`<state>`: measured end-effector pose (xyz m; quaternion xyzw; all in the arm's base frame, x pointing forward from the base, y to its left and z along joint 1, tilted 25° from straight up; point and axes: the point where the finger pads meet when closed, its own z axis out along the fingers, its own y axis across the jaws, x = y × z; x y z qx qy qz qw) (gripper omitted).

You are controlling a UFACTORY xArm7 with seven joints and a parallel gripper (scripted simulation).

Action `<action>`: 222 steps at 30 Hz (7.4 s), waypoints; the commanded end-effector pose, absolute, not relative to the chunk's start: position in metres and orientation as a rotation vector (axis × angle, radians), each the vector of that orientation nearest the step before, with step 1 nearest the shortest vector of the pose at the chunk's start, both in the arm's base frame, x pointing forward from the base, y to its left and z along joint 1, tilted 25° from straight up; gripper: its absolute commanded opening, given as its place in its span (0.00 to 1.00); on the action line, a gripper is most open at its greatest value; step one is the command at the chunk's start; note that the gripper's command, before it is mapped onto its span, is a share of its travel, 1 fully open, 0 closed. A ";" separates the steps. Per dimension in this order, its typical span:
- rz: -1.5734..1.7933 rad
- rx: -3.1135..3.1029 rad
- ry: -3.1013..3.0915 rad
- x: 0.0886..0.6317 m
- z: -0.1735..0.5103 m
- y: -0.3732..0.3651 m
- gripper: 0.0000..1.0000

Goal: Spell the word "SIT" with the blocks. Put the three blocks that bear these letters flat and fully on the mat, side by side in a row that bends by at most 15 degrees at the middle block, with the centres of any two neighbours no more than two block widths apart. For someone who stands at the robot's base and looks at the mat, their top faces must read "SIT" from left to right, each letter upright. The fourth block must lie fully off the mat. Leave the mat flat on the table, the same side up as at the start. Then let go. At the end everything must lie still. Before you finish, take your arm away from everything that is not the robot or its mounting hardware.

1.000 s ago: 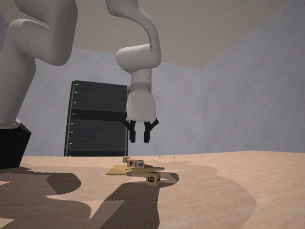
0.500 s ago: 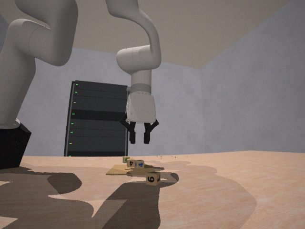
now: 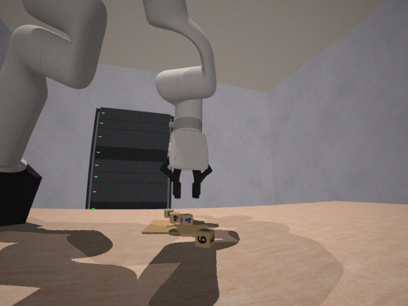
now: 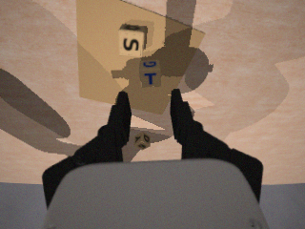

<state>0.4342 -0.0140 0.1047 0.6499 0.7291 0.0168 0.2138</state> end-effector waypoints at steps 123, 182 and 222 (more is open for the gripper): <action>0.049 1.801 2.023 0.447 0.075 -0.020 0.47; 0.049 1.801 2.023 0.457 0.048 -0.028 0.47; 0.049 1.801 2.023 0.457 0.048 -0.028 0.21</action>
